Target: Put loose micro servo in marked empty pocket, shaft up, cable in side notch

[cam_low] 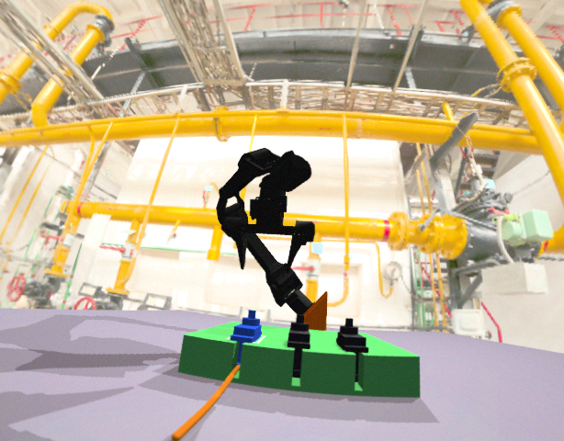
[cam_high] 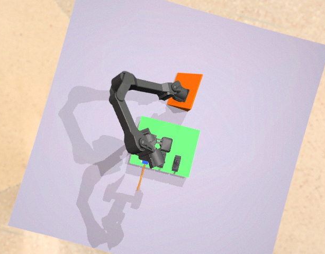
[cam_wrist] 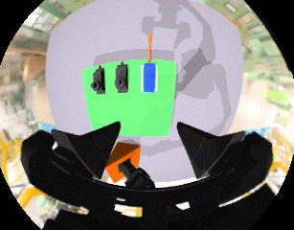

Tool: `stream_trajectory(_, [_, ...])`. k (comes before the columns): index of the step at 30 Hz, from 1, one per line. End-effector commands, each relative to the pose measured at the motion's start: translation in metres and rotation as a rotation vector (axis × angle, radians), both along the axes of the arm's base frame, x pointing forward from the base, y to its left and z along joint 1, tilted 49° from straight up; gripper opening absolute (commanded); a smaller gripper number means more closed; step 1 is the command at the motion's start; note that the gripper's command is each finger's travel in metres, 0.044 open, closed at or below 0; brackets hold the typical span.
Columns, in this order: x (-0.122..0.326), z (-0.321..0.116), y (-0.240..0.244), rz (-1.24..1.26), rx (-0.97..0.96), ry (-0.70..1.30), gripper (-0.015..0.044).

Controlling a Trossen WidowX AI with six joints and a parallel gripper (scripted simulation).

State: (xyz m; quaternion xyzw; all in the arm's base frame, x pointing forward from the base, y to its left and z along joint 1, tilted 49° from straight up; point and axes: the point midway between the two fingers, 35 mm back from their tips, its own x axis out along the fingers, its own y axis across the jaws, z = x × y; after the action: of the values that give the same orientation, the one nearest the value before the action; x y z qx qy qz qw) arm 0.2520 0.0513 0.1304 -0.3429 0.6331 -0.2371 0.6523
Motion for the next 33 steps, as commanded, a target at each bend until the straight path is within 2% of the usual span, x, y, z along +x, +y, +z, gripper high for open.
stream_trajectory(1, [-0.011,-0.001,-0.005,-0.026,-0.014,0.013,0.044])
stream_trajectory(13, [-0.01,0.028,0.028,0.087,0.088,-0.06,0.044])
stream_trajectory(33, [-0.01,0.028,0.028,0.087,0.088,-0.06,0.044])
